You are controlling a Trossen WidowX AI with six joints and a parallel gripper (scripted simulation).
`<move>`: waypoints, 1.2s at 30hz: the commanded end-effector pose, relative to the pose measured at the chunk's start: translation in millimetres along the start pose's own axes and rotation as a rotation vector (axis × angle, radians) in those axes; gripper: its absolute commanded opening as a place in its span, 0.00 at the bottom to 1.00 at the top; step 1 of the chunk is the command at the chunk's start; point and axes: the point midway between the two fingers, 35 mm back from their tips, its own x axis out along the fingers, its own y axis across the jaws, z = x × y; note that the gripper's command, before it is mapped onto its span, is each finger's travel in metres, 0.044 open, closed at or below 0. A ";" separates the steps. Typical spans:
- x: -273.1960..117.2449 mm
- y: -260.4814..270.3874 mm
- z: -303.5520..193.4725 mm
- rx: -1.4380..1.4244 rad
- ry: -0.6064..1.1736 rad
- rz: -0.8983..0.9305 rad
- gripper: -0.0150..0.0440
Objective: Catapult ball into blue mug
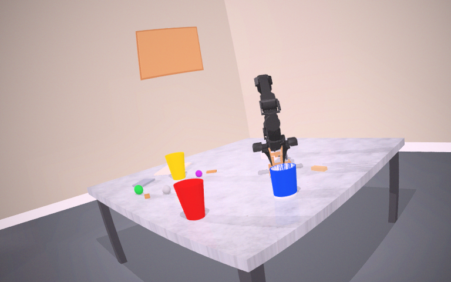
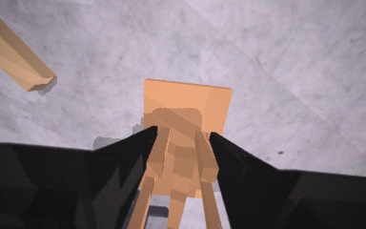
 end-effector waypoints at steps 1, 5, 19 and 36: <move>4.3 0.5 -0.4 -0.005 -0.006 0.001 0.25; 10.7 0.6 -0.9 -0.005 -0.006 0.001 0.25; 8.0 0.1 -0.5 0.000 0.000 0.000 0.61; -91.5 0.0 -1.5 0.000 0.002 0.000 1.00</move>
